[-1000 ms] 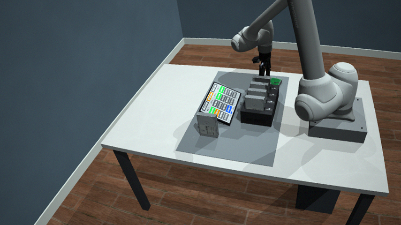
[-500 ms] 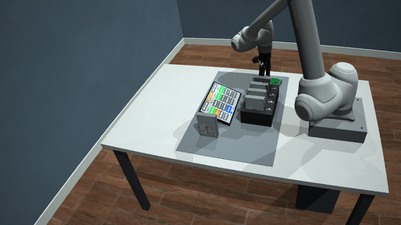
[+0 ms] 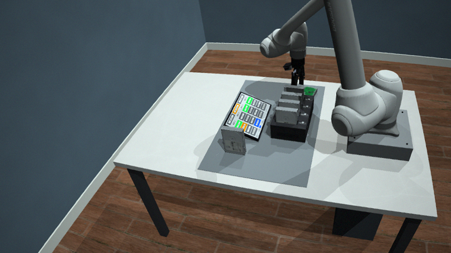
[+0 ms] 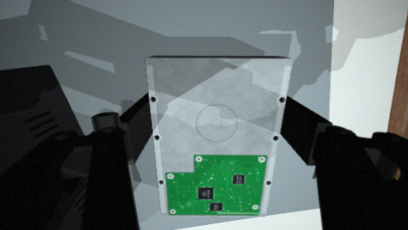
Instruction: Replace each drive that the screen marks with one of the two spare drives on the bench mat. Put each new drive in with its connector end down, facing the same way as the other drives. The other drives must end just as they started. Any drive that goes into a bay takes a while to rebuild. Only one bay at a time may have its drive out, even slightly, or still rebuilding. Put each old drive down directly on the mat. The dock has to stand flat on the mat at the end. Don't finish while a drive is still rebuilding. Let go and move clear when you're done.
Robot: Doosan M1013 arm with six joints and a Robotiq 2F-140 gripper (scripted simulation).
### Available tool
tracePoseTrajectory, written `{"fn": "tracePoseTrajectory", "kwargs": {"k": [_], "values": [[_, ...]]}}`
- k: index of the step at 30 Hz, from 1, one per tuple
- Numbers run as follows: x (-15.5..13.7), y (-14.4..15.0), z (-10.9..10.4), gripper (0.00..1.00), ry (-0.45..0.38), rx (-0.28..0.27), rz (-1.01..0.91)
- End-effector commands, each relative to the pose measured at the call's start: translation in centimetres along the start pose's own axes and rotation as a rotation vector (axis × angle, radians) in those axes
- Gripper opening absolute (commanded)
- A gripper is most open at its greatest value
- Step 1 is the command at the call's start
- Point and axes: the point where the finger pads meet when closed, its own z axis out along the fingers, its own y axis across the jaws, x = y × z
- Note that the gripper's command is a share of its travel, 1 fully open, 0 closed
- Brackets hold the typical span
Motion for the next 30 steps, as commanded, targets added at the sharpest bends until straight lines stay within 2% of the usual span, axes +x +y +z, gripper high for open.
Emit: {"fn": "tracePoseTrajectory", "kwargs": {"k": [1, 22, 30], "values": [[0.1, 0.0, -0.3, 0.1, 0.001, 0.0, 0.0], [0.0, 0.0, -3.2, 0.1, 0.001, 0.0, 0.0], [0.0, 0.0, -5.4, 0.1, 0.001, 0.0, 0.0]]}}
